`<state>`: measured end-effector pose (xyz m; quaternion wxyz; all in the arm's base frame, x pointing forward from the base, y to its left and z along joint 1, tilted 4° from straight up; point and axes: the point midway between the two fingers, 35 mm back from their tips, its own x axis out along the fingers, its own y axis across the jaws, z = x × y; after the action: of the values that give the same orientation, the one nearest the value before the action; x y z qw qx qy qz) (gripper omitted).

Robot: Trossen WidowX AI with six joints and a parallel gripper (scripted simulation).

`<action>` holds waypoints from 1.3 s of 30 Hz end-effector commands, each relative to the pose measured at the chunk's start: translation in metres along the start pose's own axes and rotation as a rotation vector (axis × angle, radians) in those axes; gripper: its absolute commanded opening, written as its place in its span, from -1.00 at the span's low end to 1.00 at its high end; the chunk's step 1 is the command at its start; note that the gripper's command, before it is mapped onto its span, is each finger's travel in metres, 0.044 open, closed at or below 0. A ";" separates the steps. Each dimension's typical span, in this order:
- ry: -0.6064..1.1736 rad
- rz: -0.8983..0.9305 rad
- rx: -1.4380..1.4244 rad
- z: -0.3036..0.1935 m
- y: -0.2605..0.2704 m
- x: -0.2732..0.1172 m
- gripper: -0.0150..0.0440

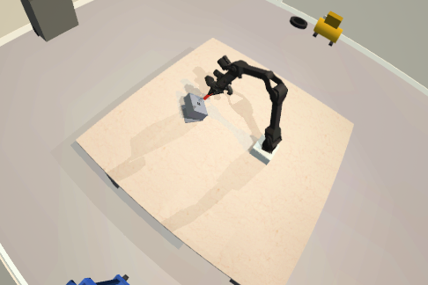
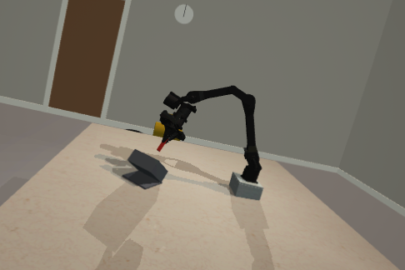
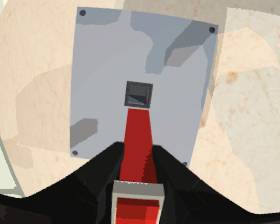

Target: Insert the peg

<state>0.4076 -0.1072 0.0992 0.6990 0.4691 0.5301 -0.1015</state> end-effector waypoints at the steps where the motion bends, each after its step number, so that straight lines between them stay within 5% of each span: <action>1: 0.003 0.008 0.015 0.000 -0.001 0.011 -0.49; 39: 0.000 0.017 0.017 0.001 0.000 0.037 -0.49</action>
<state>0.4238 -0.0950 0.0666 0.6952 0.4803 0.5254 -0.1004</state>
